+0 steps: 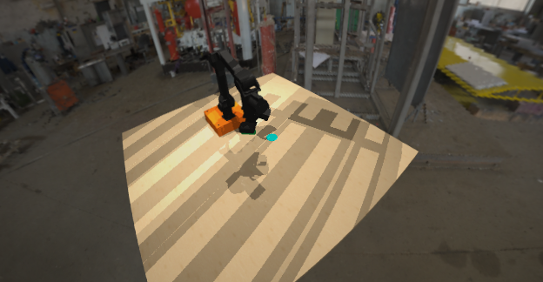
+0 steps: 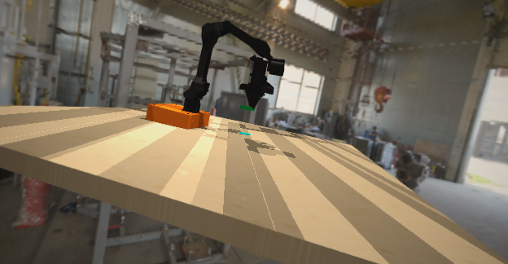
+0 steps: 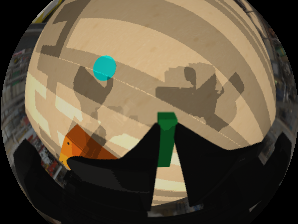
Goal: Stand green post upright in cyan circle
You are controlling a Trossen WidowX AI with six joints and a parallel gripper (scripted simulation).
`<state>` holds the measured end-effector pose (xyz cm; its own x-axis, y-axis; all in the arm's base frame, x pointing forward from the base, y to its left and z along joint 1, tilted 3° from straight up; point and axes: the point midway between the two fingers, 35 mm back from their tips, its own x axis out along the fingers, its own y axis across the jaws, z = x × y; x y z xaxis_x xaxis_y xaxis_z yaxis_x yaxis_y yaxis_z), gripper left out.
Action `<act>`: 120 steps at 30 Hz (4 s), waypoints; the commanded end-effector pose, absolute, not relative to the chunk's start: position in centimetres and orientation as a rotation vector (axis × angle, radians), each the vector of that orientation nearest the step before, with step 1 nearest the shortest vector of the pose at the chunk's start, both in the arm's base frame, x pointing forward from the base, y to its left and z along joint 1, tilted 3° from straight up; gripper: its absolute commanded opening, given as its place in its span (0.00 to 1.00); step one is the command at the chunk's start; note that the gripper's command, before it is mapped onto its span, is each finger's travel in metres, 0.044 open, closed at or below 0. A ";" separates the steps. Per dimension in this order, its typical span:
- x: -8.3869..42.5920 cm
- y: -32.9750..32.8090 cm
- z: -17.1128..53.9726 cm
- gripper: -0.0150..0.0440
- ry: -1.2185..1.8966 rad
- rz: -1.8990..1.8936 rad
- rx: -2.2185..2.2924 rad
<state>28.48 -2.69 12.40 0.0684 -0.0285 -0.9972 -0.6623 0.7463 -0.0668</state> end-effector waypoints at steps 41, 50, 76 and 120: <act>25.4 10.4 12.7 0.29 1.354 0.787 -0.879; 25.4 11.0 12.4 0.29 1.333 0.802 -0.853; 26.9 11.5 10.5 0.29 1.219 0.838 -0.664; 29.0 11.6 8.8 0.29 0.983 0.890 -0.405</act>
<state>28.93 11.71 8.91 0.2445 0.4429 -0.8626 -0.8047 0.5890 0.0744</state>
